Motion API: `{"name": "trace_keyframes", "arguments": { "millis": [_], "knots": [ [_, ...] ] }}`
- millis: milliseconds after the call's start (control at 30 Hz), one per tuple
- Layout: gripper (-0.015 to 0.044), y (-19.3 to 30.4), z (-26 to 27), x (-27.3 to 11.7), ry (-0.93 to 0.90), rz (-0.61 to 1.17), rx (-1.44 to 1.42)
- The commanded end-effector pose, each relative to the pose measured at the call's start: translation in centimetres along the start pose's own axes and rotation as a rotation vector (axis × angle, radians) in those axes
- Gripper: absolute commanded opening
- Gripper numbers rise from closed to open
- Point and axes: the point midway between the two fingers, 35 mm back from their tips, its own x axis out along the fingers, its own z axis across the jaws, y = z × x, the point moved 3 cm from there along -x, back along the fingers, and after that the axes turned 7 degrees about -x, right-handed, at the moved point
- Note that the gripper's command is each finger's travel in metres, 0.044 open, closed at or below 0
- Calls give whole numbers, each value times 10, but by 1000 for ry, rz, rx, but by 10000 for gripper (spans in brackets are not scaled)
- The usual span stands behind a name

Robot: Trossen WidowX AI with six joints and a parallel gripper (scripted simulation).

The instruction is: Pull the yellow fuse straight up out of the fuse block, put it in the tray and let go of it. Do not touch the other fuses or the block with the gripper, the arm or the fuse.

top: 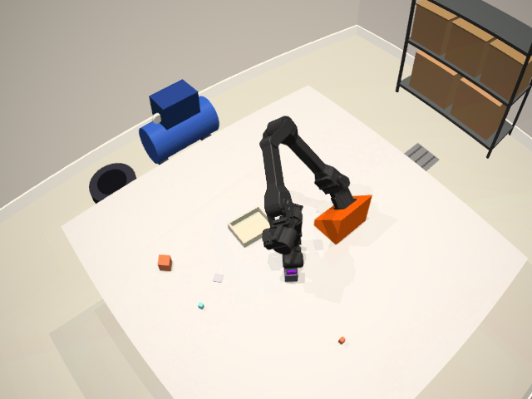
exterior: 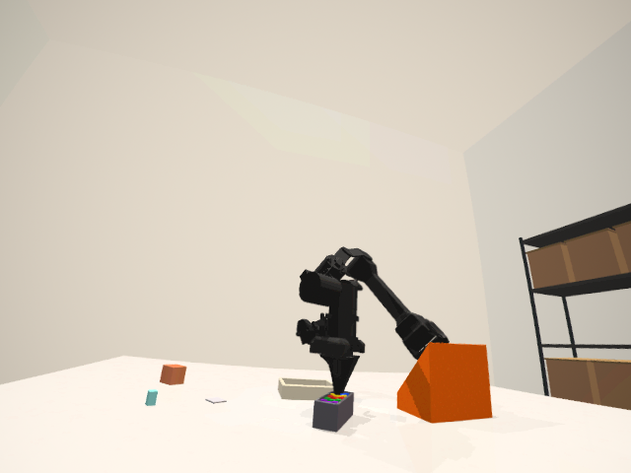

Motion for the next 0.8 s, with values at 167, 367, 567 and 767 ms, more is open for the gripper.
{"name": "trace_keyframes", "arguments": {
  "millis": [167,367,567,767],
  "knots": [
    [74,0,-1,7,5,1,-5],
    [67,0,-1,6,3,2,0],
    [27,0,-1,6,3,2,0],
    [0,0,-1,6,3,2,0]
  ]
}}
